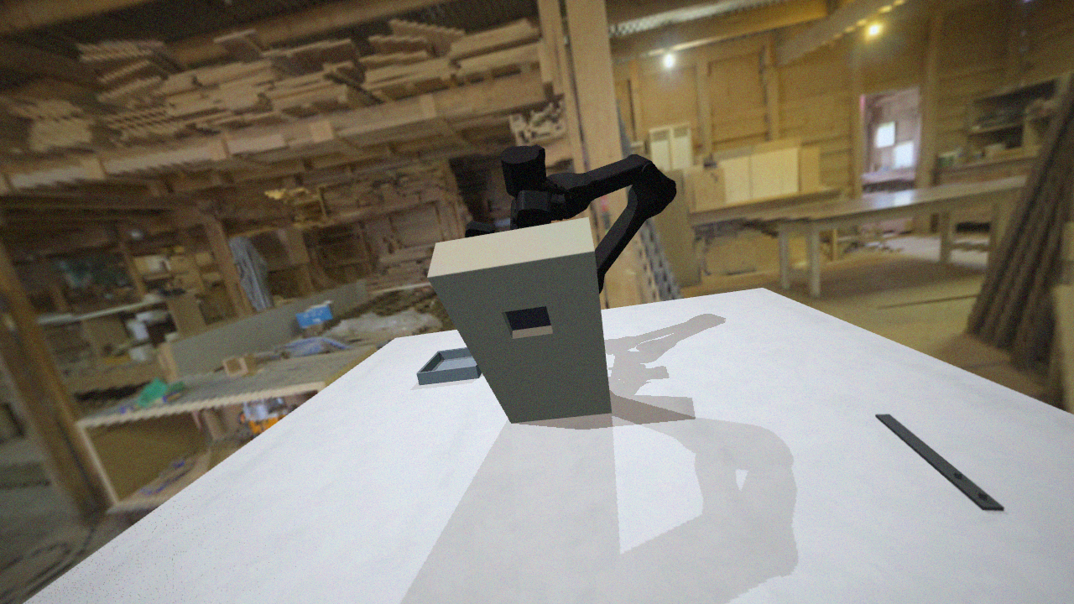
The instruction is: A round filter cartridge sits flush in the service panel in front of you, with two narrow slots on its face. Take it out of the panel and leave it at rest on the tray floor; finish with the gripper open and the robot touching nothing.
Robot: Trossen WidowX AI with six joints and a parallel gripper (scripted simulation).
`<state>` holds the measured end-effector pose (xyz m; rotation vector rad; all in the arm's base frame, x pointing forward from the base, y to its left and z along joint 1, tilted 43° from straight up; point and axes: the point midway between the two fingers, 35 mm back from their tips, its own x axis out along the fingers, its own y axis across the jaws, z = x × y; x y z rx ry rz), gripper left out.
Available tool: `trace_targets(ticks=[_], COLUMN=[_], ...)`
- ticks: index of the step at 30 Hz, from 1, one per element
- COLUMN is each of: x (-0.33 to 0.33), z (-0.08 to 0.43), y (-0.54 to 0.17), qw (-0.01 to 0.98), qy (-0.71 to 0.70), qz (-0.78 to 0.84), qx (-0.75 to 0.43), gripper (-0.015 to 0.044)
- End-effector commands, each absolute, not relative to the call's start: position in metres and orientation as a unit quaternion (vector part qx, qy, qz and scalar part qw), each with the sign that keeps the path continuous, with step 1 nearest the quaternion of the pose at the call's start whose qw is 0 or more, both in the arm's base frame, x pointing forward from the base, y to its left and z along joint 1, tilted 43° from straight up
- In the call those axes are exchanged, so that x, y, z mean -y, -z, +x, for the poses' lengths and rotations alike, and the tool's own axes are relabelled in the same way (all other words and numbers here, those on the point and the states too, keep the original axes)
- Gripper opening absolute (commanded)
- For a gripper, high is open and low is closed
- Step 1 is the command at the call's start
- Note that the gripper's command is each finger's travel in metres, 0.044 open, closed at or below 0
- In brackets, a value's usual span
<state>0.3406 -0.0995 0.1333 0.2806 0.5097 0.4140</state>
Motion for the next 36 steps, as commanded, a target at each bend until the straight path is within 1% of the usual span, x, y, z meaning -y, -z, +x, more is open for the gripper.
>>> trace_targets(ticks=[1,18,36], x=[0.0968,0.0967,0.0966], z=[0.3444,0.3446,0.3448], y=[-0.1303,-0.1302,-0.1302], qw=[0.926,0.829,0.648], qy=[-0.187,-0.101,-0.001], qz=[0.192,0.455,0.689], qx=[-0.266,-0.309,-0.325], gripper=[0.0000,0.0000,0.0000])
